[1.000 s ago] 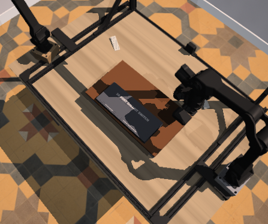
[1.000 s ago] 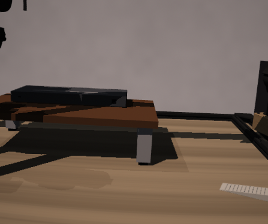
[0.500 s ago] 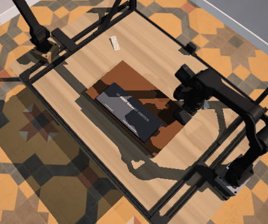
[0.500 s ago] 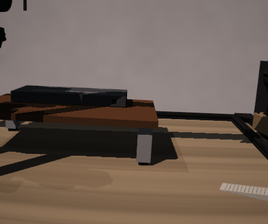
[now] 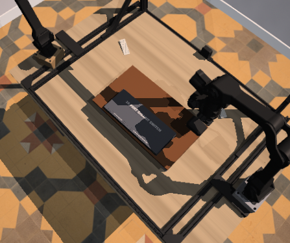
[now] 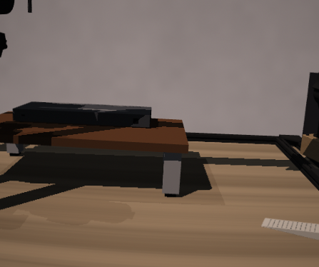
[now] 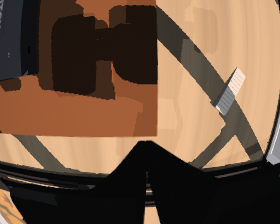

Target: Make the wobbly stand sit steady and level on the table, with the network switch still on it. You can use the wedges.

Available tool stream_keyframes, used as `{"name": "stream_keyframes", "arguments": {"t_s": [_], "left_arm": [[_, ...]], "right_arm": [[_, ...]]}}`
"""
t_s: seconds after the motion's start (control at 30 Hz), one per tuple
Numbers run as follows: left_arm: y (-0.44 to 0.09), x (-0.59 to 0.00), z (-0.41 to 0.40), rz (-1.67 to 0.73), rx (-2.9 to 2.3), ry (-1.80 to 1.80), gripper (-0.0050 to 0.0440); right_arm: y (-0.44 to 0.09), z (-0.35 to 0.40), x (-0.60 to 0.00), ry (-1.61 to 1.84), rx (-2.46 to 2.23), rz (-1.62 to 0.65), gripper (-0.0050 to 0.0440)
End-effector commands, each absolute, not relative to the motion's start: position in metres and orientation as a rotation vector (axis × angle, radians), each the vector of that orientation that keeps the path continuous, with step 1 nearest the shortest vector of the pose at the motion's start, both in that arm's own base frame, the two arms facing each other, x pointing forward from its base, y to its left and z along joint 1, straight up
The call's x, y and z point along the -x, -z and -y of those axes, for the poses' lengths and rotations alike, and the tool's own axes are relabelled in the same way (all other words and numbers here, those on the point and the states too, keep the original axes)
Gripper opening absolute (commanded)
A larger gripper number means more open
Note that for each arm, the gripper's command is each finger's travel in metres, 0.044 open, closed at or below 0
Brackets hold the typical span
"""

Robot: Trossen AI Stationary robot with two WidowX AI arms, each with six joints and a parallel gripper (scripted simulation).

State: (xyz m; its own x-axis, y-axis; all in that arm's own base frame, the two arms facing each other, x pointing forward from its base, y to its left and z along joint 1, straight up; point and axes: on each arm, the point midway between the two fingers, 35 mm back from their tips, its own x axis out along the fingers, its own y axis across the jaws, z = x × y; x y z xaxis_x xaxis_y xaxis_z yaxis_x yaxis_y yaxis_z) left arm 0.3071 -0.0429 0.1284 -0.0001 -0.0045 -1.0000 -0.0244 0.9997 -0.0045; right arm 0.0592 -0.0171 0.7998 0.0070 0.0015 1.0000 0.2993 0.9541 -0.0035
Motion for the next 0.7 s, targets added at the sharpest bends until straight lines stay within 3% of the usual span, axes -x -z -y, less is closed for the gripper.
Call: {"name": "stream_keyframes", "arguments": {"t_s": [0.0, 0.13, 0.2, 0.37, 0.67], "left_arm": [[-0.128, -0.307, 0.043, -1.571, 0.023, -0.016, 0.0], [-0.128, -0.307, 0.043, -1.571, 0.023, -0.016, 0.0], [-0.128, -0.307, 0.043, -1.571, 0.023, -0.016, 0.0], [-0.128, -0.307, 0.043, -1.571, 0.023, -0.016, 0.0], [-0.128, -0.307, 0.043, -1.571, 0.023, -0.016, 0.0]], "right_arm": [[-0.79, 0.039, -0.134, 0.253, 0.207, 1.314, 0.0], [-0.769, 0.057, -0.194, 0.266, 0.177, 1.097, 0.0], [-0.763, 0.064, -0.216, 0.266, 0.177, 1.097, 0.0], [-0.762, 0.061, -0.205, 0.264, 0.177, 1.111, 0.0], [-0.685, 0.097, -0.322, 0.286, 0.11, 0.643, 0.0]]}}
